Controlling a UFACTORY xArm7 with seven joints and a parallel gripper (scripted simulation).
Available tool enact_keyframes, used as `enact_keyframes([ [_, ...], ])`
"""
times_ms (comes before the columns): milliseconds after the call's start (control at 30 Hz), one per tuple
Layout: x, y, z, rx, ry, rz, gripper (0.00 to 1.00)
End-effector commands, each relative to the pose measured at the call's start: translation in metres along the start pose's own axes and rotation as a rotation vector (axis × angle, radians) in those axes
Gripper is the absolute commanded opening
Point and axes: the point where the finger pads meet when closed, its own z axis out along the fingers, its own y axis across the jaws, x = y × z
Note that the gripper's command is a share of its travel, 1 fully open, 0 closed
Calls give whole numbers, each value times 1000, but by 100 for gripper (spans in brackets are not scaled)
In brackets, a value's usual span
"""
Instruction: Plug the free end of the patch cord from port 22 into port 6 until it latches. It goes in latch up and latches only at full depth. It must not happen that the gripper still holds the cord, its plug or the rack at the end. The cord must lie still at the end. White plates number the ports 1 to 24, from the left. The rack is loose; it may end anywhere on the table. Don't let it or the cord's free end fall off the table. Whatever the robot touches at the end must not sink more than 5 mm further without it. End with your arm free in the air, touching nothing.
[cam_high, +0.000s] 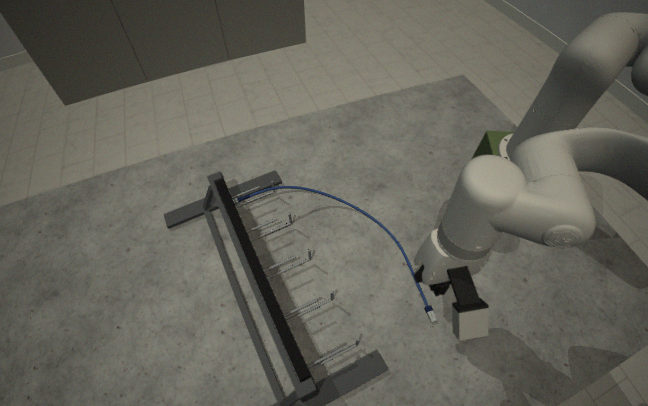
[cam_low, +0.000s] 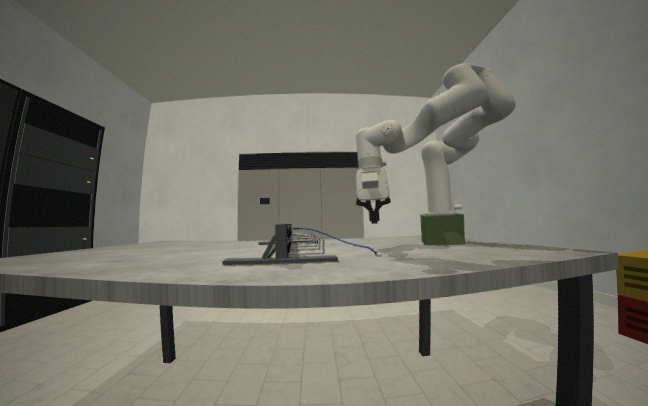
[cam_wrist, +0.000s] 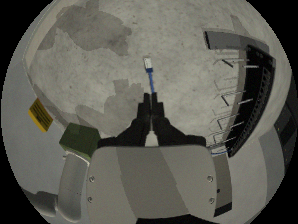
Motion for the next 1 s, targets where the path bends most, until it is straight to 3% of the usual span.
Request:
enact_keyframes([
  [0, 6, -4, 14, -20, -35, -69, 0],
  [967, 6, -6, 17, -23, -43, -85, 0],
])
